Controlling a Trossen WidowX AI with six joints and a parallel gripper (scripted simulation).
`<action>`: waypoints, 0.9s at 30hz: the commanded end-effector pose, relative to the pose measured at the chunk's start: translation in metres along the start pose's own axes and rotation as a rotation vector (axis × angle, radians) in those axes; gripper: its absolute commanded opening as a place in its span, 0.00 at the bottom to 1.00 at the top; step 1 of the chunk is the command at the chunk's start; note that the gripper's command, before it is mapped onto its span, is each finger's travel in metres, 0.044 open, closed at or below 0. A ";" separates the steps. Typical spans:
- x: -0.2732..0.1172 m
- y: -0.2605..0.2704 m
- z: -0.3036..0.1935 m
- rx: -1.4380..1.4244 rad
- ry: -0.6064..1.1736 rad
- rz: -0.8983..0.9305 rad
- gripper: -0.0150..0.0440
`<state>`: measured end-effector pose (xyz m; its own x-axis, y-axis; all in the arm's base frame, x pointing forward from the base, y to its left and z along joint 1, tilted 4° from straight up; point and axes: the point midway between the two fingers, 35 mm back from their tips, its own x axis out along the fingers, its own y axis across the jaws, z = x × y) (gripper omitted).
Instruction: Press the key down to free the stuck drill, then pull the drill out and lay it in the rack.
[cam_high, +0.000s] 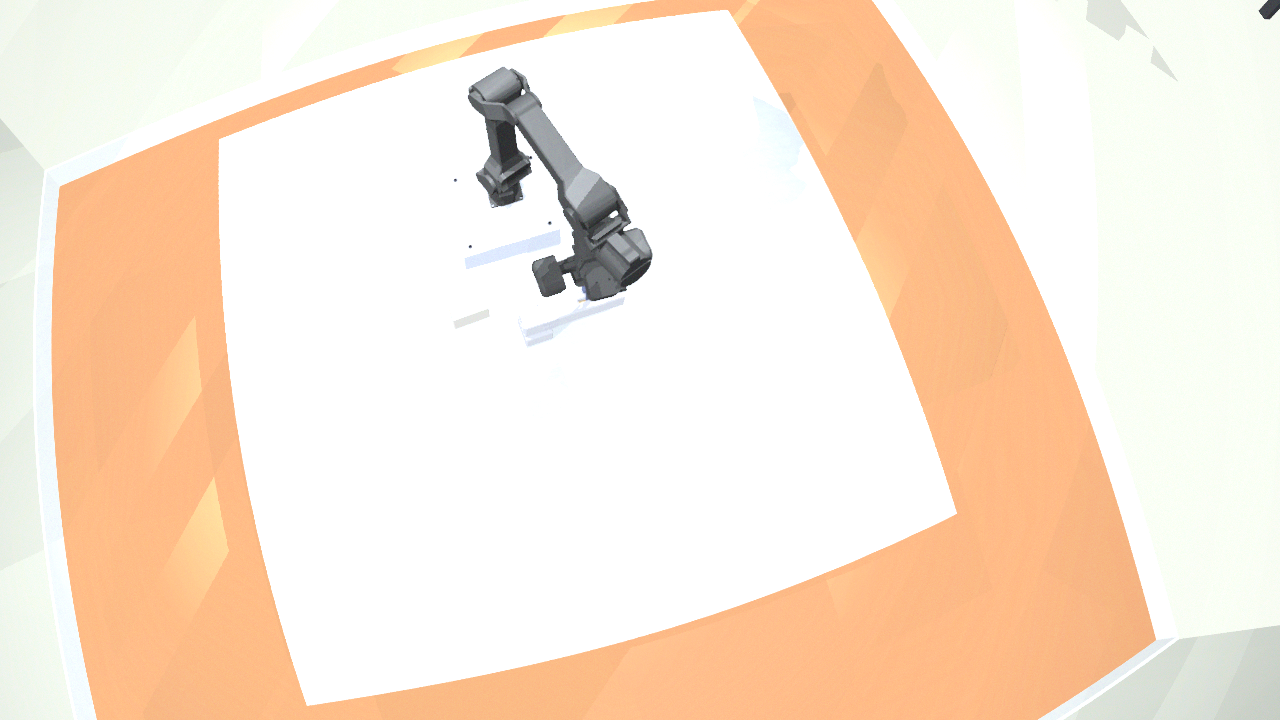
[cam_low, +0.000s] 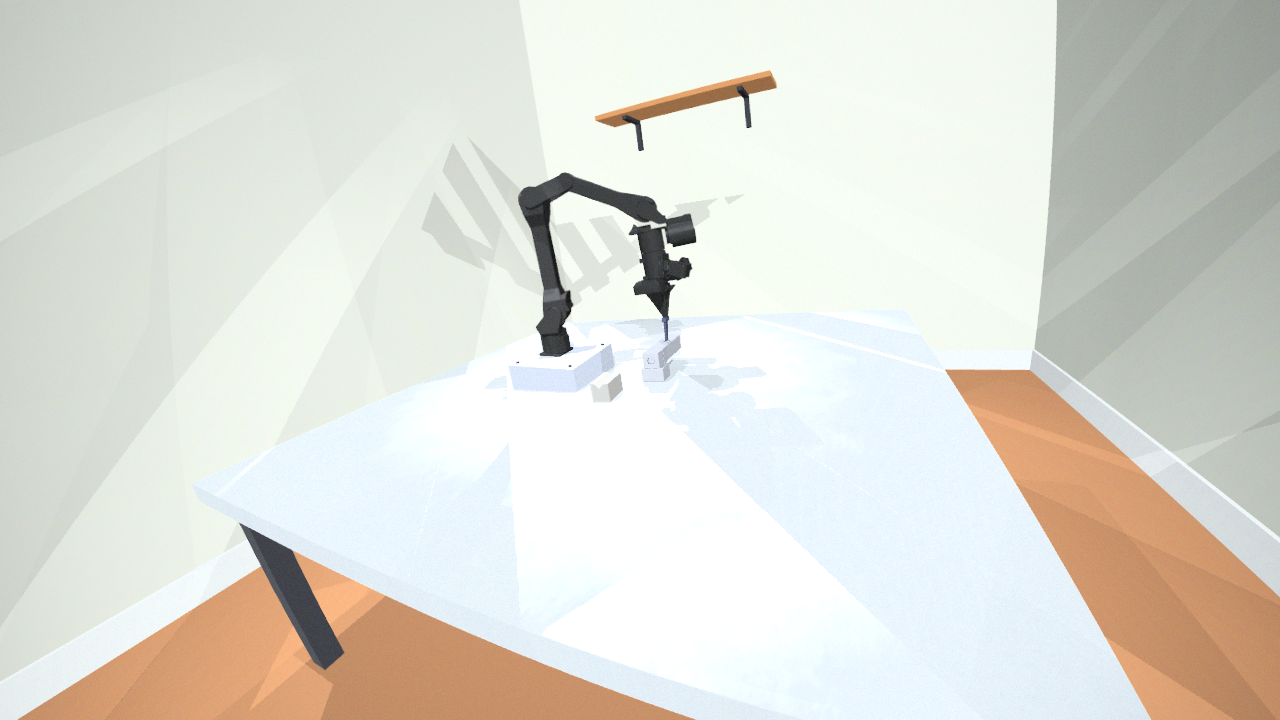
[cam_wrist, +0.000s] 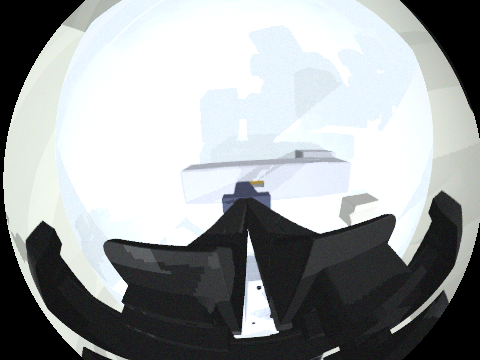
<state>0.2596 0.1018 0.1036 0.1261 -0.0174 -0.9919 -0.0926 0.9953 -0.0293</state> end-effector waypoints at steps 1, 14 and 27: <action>0.017 0.001 -0.007 -0.003 0.050 -0.006 0.25; 0.023 0.001 -0.008 -0.003 0.050 -0.006 0.25; 0.031 0.001 -0.008 -0.003 0.050 -0.006 0.25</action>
<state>0.2583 0.1011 0.0960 0.1296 -0.0172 -0.9914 -0.0925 0.9953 -0.0293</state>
